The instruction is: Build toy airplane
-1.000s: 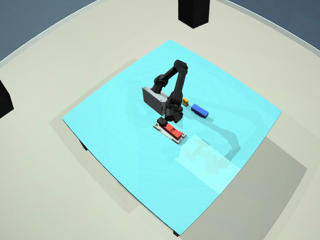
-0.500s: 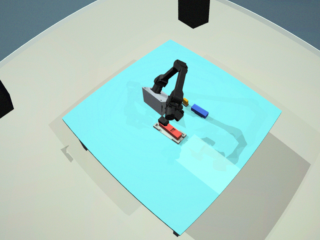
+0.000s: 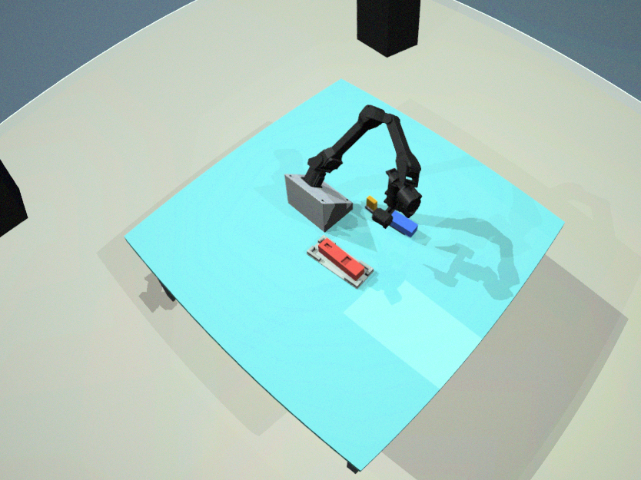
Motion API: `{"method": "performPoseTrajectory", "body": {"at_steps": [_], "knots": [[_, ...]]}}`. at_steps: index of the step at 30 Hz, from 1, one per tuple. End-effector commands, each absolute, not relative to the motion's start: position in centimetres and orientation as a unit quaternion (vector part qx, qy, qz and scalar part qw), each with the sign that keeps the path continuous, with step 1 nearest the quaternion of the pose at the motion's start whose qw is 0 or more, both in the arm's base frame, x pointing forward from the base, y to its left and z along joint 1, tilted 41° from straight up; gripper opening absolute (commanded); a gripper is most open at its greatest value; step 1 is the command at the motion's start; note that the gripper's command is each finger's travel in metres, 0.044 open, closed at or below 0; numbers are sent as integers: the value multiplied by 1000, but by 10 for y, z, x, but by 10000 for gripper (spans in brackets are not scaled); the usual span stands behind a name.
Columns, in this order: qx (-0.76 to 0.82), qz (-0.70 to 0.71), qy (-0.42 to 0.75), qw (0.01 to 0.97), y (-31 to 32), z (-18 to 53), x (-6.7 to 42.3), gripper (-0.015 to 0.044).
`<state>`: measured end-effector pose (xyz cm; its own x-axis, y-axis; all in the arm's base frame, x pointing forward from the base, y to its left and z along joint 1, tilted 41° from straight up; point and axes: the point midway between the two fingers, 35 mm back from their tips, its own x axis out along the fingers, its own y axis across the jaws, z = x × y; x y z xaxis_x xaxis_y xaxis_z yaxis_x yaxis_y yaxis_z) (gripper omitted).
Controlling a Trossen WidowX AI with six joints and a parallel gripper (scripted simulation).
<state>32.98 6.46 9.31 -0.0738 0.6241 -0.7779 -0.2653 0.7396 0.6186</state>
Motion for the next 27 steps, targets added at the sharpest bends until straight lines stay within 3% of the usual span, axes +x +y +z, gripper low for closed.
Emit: {"method": "performPoseTrajectory", "body": {"at_steps": [1,27], "knots": [[155,336,655,659,110,127,313,440],[159,338,655,657,161,86,303,440]]}}
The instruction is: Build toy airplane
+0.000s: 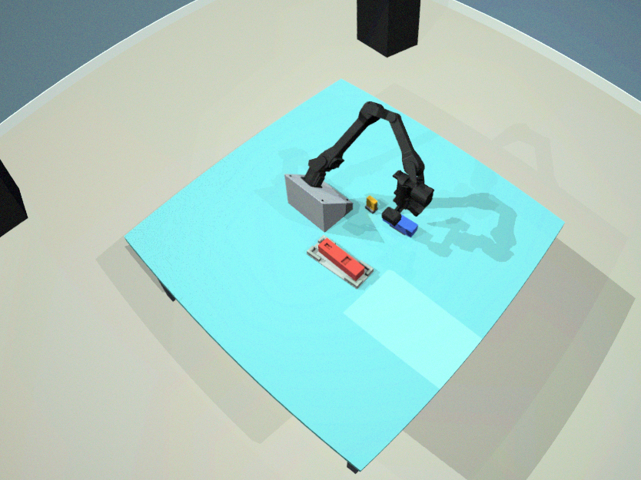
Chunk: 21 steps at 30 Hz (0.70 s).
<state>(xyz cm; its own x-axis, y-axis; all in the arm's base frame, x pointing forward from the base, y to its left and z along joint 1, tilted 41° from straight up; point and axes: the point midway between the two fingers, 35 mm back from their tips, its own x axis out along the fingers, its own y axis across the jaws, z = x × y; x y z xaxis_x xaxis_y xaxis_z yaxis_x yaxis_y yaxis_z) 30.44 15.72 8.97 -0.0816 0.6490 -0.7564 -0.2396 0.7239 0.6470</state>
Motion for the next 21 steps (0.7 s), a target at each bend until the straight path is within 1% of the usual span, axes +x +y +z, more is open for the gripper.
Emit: {"method": "performPoseTrajectory", "body": {"at_steps": [1,21], "knots": [[159,338,655,657,162,85,303,440],[160,338,655,657,183,60,300,440]]}}
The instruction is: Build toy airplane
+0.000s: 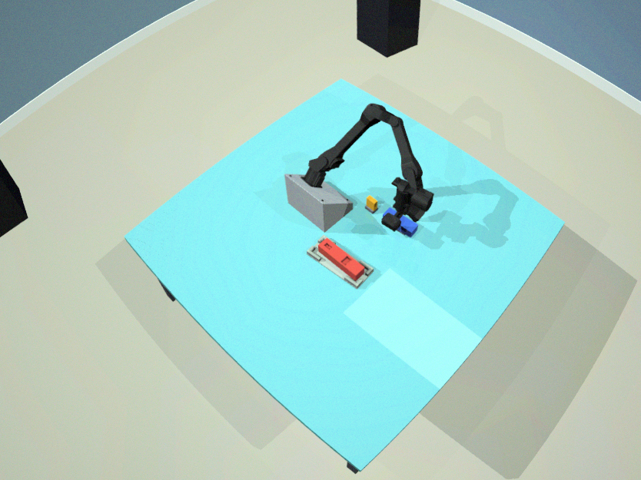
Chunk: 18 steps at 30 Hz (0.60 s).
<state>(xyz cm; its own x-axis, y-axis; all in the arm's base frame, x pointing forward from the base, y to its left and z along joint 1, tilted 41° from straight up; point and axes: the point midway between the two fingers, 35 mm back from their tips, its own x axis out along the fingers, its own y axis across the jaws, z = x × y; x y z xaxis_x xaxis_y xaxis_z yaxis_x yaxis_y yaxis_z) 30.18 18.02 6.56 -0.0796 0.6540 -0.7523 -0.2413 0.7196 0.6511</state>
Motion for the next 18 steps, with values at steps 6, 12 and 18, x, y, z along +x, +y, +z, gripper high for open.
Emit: {"method": "performPoseTrajectory", "body": {"at_steps": [6,12,18], "knots": [[160,338,655,657,185,59,299,361],[160,338,655,657,185,59,299,204],[160,338,655,657,185,59,299,164]]}}
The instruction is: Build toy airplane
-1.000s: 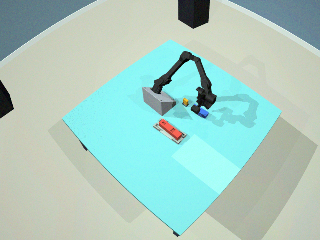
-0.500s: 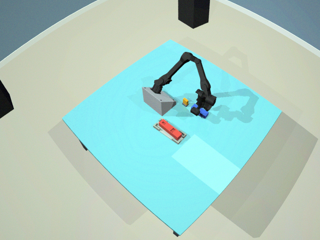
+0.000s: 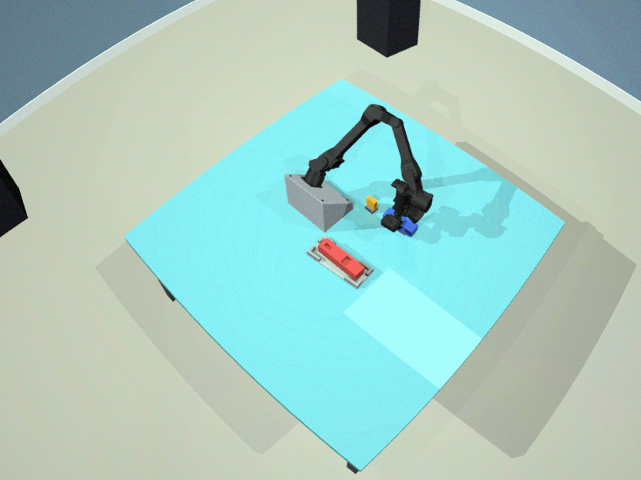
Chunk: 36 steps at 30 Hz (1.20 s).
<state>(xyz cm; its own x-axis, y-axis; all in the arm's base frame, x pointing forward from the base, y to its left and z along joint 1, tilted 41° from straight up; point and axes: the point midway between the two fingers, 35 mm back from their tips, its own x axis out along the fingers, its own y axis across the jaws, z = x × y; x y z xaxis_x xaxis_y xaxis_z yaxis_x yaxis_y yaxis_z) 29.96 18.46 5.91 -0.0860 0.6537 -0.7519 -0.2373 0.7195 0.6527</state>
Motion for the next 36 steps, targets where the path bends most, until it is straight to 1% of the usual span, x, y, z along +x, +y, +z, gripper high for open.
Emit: {"method": "performPoseTrajectory", "body": {"at_steps": [1,7,36], "knots": [[160,338,655,657,185,59,299,157],[158,339,656,656,181,62,301,0],[156,336,656,657,125,125,313,0]]}}
